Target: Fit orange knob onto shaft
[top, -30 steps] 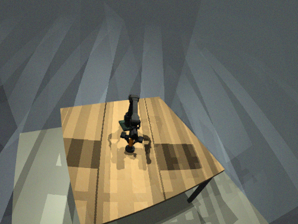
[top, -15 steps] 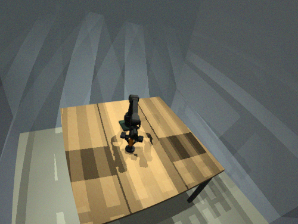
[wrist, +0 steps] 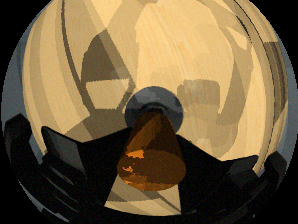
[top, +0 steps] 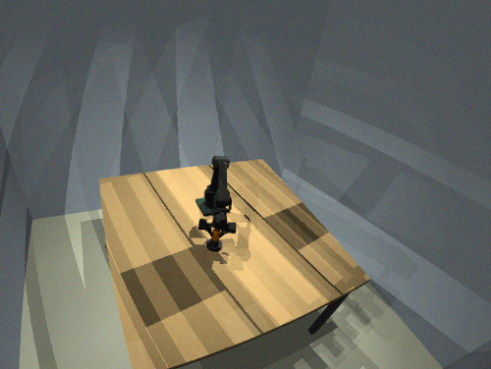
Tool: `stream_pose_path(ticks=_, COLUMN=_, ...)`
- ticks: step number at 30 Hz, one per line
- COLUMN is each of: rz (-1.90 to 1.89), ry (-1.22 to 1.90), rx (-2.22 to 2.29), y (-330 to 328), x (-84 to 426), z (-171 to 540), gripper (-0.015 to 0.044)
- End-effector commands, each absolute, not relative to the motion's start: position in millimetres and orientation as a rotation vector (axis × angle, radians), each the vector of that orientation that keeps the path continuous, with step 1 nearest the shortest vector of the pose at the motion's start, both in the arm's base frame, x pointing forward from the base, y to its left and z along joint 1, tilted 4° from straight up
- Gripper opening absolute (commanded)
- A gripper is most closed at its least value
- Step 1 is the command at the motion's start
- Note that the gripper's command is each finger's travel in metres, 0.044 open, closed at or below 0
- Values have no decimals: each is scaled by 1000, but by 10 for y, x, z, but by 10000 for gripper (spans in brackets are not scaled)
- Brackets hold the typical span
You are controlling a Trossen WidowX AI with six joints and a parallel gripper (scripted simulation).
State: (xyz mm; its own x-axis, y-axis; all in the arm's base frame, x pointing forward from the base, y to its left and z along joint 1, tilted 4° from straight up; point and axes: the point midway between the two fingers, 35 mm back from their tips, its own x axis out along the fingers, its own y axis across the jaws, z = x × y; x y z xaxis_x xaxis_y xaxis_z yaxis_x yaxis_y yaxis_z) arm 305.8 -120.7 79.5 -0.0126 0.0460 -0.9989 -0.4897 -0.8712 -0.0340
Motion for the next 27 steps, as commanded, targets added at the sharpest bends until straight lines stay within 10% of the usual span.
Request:
stream_pose_path(ticks=1, rz=1945, ry=458, rx=-1901, y=-1215, x=3062, z=783, gripper=0)
stream_pose_path(ticks=27, rz=1945, ry=458, rx=-1901, y=-1214, x=3063, z=822, gripper=0)
